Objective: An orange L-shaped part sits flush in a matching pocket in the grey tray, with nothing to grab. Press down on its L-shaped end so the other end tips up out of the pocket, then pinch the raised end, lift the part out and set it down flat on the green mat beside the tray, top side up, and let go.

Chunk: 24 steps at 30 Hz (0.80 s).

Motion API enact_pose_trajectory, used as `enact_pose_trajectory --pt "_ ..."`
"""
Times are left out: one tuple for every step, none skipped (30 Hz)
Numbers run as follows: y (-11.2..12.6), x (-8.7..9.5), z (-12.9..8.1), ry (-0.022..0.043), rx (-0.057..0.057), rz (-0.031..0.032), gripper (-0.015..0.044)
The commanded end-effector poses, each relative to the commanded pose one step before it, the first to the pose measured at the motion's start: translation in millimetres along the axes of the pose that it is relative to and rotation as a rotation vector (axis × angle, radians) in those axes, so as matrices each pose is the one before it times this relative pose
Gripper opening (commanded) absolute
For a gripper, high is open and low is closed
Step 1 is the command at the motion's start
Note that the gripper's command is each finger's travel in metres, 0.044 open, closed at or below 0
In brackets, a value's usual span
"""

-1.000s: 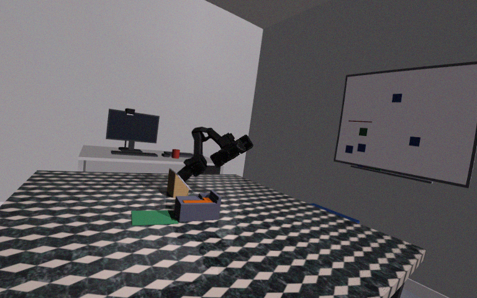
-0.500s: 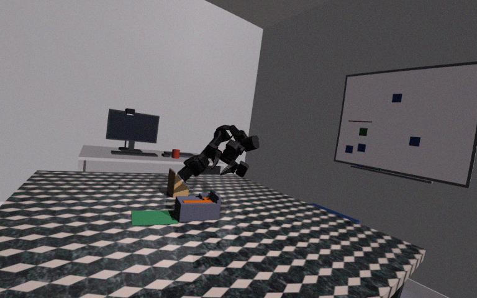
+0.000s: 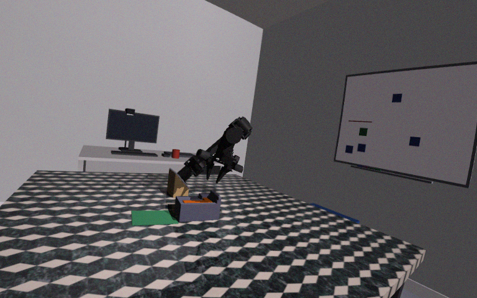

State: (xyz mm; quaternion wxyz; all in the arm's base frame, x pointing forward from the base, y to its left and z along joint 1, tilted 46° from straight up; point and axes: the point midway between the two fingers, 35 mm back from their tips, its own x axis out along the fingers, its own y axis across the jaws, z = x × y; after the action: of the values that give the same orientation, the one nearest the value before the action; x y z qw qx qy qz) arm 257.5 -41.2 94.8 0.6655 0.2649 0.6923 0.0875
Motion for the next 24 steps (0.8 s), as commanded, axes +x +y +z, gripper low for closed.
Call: enact_pose_trajectory --pt "2.56 -13.25 15.58 0.03726 -0.1096 0.2829 0.018" --pt "0.0 0.0 0.0 0.0 0.0 0.0 0.018" --pt "0.0 0.0 0.0 0.0 0.0 0.0 0.018" --pt "0.0 0.0 0.0 0.0 0.0 0.0 0.018" --pt "0.0 0.0 0.0 0.0 0.0 0.0 0.018" --pt "0.0 0.0 0.0 0.0 0.0 0.0 0.018" --pt "0.0 0.0 0.0 0.0 0.0 0.0 0.018" --pt "0.0 0.0 0.0 0.0 0.0 0.0 0.018" --pt "0.0 0.0 0.0 0.0 0.0 0.0 0.018" --pt "0.0 0.0 0.0 0.0 0.0 0.0 0.018" --pt "-0.1 2.48 0.34 -0.00014 0.0001 -0.00036 0.018" --pt "-0.15 4.33 0.54 -0.00023 0.0001 -0.00056 0.018" --pt "-0.17 6.45 0.67 -0.00032 0.0001 -0.00066 0.018" --pt "-0.14 8.96 0.67 -0.00037 0.0 -0.00057 0.018" --pt "-0.02 9.55 0.38 -0.00029 -0.0001 -0.00018 0.018" --pt "0.12 10.58 0.01 -0.00016 -0.0002 0.00031 0.018" --pt "0.31 11.93 -0.52 0.00005 -0.0003 0.00101 0.018" --pt "0.41 10.79 -0.98 0.00029 -0.0004 0.00151 0.018" --pt "0.31 6.66 -0.85 0.00031 -0.0003 0.00122 0.018" --pt "0.11 2.22 -0.32 0.00013 -0.0001 0.00046 0.018" --pt "0.0 0.0 0.0 0.0 0.0 0.0 0.018" --pt "0.0 0.0 0.0 0.0 0.0 0.0 0.018" --pt "0.0 0.0 0.0 0.0 0.0 0.0 0.018" --pt "-0.01 0.28 0.02 -0.00001 0.0 -0.00002 0.018"
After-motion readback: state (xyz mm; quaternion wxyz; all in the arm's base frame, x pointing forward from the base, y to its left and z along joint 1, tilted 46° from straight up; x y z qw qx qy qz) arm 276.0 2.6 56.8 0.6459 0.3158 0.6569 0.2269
